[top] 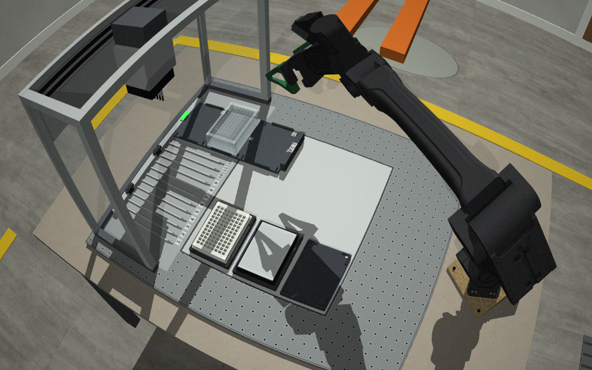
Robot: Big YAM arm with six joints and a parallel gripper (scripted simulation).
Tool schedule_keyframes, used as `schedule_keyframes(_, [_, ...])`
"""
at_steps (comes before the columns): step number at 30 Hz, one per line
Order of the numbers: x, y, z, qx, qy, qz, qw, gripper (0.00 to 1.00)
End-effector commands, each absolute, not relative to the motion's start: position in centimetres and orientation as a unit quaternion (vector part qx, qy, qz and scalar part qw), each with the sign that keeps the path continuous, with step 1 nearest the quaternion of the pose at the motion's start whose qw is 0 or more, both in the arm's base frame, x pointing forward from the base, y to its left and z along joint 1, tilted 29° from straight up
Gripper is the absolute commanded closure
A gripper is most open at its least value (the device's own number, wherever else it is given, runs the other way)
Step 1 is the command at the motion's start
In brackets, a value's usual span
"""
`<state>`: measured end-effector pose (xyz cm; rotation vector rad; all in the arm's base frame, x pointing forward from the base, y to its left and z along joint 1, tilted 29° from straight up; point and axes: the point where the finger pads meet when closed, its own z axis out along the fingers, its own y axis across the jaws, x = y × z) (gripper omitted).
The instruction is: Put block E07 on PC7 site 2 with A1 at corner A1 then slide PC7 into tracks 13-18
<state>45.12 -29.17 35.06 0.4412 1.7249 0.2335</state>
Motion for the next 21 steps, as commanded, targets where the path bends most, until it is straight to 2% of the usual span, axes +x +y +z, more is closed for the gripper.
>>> schedule_keyframes(1, [46.7, -29.0, 37.5, 0.185, 0.744, 0.108, 0.633, 0.00])
schedule_keyframes(2, [46.7, -29.0, 37.5, 0.185, 0.744, 0.108, 0.633, 0.00])
schedule_keyframes(3, [46.5, -28.4, 34.3, 0.200, 0.755, 0.118, 0.613, 0.00])
schedule_keyframes(6, [48.3, -29.1, 38.1, 0.184, 0.743, 0.107, 0.634, 0.00])
schedule_keyframes(19, [52.3, -29.2, 39.6, 0.186, 0.743, 0.109, 0.633, 0.00])
schedule_keyframes(20, [52.1, -28.7, 36.3, 0.200, 0.756, 0.118, 0.612, 0.00])
schedule_keyframes(21, [52.9, -29.1, 38.8, 0.191, 0.747, 0.112, 0.627, 0.00])
